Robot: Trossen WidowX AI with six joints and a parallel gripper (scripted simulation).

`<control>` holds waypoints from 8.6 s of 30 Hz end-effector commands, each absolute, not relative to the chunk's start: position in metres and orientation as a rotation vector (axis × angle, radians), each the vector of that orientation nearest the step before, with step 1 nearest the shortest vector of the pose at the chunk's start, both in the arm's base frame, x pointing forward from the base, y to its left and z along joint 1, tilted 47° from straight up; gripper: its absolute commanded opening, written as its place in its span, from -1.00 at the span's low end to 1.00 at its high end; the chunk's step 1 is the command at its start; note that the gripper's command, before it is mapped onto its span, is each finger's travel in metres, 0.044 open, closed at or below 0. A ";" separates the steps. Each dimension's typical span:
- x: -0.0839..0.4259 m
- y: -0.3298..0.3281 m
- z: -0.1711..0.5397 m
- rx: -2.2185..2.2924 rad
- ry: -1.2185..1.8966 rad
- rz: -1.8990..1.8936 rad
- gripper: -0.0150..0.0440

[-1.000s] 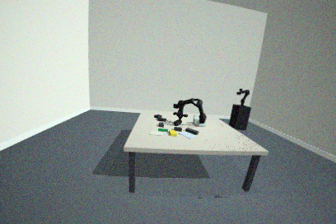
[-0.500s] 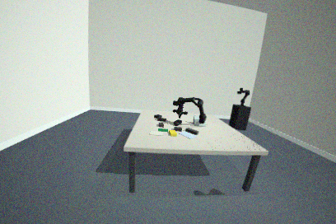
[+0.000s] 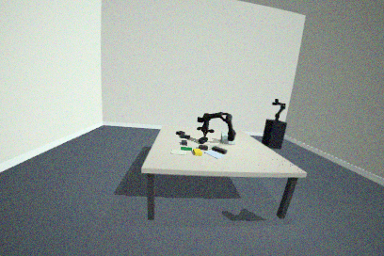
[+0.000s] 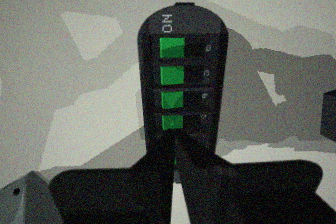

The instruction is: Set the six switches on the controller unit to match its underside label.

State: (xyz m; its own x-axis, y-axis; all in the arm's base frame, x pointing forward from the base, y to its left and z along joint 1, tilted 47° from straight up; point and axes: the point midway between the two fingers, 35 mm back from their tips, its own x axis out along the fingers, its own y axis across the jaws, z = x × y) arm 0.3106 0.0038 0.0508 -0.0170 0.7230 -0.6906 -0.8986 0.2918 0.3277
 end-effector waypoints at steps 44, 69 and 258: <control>0.328 0.016 0.090 -0.232 0.910 1.307 -0.49; 0.327 0.043 0.065 -0.231 0.908 1.308 -0.49; 0.356 -0.037 0.076 -0.245 0.902 1.316 -0.49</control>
